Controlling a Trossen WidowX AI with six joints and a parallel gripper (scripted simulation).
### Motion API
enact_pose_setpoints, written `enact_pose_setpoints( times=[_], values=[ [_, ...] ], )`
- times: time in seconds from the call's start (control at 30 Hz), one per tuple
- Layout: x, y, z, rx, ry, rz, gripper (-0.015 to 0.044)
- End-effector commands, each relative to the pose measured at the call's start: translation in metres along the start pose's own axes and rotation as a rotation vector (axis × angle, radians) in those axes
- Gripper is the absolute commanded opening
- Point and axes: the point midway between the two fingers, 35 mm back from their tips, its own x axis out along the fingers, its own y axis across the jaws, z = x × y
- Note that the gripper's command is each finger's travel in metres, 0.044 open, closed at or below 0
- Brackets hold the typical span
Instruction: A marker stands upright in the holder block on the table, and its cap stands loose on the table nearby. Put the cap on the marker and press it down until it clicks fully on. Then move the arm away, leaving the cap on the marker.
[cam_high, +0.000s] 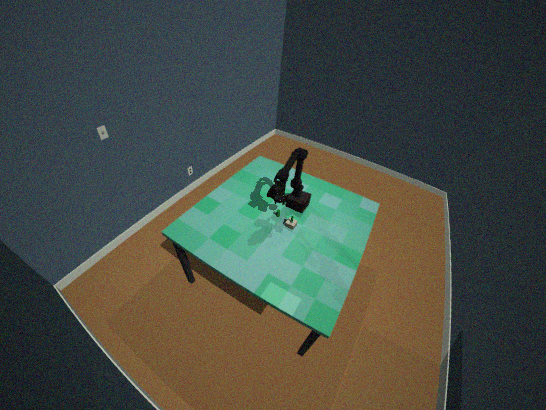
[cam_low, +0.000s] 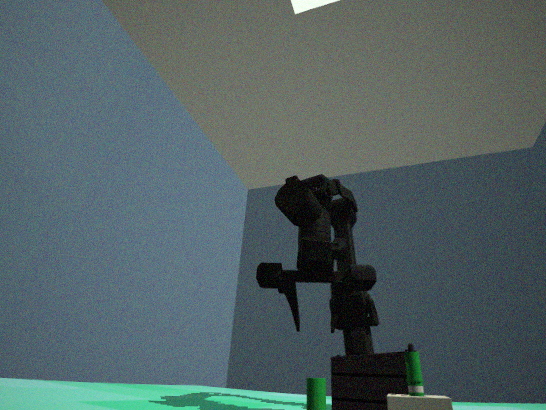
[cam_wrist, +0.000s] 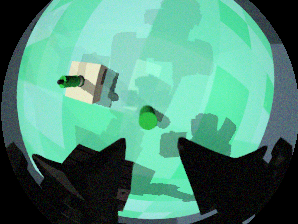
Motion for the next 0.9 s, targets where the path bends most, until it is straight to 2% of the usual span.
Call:
enact_pose_setpoints(
  times=[0.0, 0.13, 0.87],
  values=[
    [0.000, 0.000, -0.001, 0.015, 0.016, -0.003, 0.0239],
    [0.033, 0.000, -0.002, 0.015, 0.016, -0.003, 0.0239],
    [0.066, 0.000, -0.001, 0.015, 0.017, -0.003, 0.0239]
  ],
)
